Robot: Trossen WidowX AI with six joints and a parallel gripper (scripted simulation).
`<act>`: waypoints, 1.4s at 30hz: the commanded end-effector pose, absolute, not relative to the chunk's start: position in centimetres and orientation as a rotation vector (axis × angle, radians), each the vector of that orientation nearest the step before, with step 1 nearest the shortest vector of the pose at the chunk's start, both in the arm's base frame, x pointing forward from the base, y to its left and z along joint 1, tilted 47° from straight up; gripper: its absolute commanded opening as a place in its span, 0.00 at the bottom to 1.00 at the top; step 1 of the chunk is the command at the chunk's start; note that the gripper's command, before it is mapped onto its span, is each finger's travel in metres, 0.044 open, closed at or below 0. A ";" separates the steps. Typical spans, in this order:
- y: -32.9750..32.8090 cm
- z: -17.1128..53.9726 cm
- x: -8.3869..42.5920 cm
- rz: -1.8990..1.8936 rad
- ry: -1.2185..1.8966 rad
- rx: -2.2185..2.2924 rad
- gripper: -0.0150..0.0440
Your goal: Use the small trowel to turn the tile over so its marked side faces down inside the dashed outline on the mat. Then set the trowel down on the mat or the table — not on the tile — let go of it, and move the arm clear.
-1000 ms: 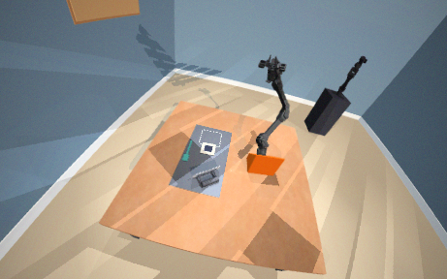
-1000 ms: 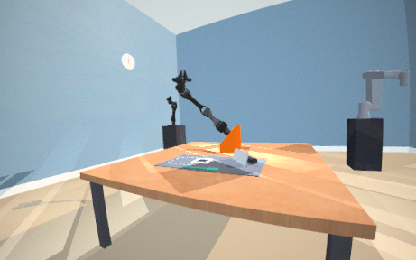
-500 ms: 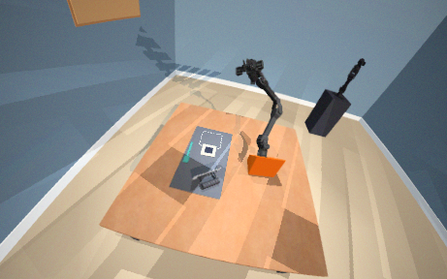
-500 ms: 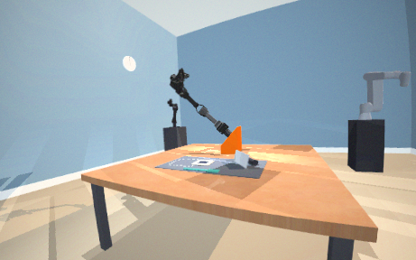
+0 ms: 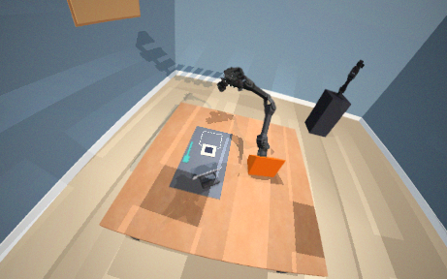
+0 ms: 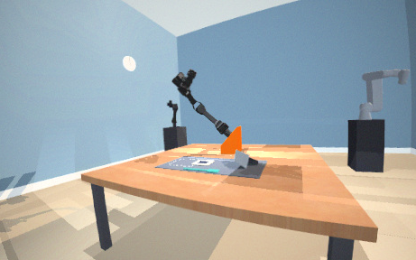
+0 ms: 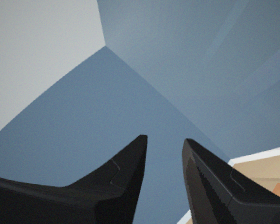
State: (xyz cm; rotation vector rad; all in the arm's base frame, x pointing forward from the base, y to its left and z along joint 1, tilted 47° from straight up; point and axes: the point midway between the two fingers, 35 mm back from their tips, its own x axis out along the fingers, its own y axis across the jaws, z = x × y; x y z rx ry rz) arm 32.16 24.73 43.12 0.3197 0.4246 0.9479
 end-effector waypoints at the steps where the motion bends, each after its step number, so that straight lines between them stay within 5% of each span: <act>1: 25.6 39.3 34.0 0.886 0.521 0.306 0.42; 16: 27.5 22.1 37.4 0.630 0.924 0.190 0.42; 42: 23.1 -1.1 32.8 0.202 1.389 -0.308 0.42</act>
